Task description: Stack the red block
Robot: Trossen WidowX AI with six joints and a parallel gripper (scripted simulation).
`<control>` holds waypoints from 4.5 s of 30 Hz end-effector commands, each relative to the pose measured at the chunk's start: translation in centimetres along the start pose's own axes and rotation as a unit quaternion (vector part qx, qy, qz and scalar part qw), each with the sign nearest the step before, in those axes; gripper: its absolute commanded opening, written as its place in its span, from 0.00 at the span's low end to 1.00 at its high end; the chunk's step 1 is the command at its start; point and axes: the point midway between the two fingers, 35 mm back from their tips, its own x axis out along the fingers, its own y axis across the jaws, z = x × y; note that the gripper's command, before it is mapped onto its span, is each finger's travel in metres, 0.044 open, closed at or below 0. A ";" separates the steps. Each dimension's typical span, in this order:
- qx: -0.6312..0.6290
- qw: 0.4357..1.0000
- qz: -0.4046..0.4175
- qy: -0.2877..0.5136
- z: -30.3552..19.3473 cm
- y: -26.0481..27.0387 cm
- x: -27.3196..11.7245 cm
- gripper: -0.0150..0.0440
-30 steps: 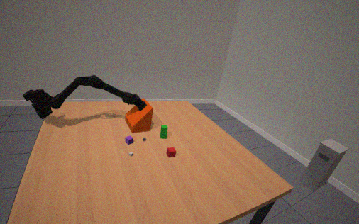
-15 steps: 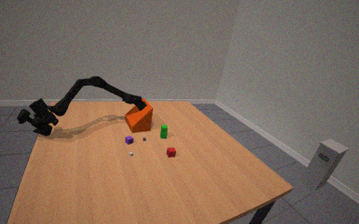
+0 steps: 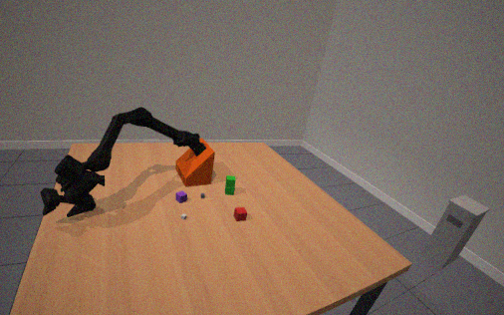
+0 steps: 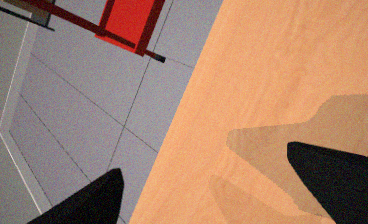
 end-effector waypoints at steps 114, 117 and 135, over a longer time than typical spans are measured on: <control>-0.888 0.275 0.113 0.352 -31.0 -40.1 -42.5 1.00; -0.888 0.275 0.113 0.352 -31.0 -40.1 -42.5 1.00; -0.886 0.276 0.113 0.354 -30.9 -40.0 -42.6 0.53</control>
